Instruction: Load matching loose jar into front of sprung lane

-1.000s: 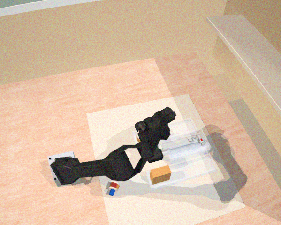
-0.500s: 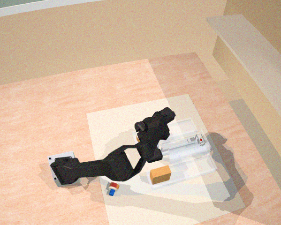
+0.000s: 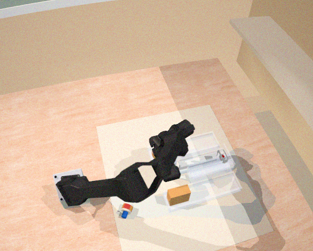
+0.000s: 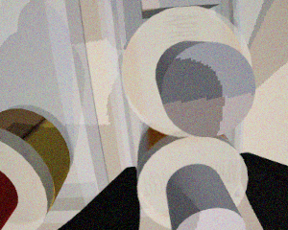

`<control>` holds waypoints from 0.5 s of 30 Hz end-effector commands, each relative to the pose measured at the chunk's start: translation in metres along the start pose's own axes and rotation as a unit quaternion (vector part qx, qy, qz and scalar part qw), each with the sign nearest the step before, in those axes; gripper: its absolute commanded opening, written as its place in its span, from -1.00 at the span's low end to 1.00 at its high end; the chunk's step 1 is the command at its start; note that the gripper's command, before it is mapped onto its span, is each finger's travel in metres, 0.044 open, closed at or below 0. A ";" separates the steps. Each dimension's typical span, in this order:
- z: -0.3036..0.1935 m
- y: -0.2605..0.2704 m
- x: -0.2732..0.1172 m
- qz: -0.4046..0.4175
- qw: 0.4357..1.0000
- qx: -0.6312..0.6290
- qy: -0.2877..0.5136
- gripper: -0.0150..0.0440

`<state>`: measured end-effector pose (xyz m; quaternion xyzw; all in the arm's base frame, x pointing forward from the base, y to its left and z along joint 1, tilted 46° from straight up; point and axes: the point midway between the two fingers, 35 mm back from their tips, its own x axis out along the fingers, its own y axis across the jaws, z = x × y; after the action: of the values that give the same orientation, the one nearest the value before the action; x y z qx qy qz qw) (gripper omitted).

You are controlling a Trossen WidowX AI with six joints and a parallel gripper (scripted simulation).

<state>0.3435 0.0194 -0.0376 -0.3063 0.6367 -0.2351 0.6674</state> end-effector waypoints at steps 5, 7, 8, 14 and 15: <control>0.000 -0.001 0.000 -0.002 1.000 0.006 -0.004 -0.49; 0.000 -0.001 0.000 -0.002 1.000 0.006 -0.004 -0.49; -0.001 0.000 0.000 -0.002 1.000 0.006 -0.004 -0.49; -0.002 0.000 0.000 -0.002 1.000 0.006 -0.004 -0.49; -0.002 0.000 0.000 -0.002 1.000 0.006 -0.004 -0.49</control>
<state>0.3425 0.0193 -0.0376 -0.3057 0.6332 -0.2369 0.6705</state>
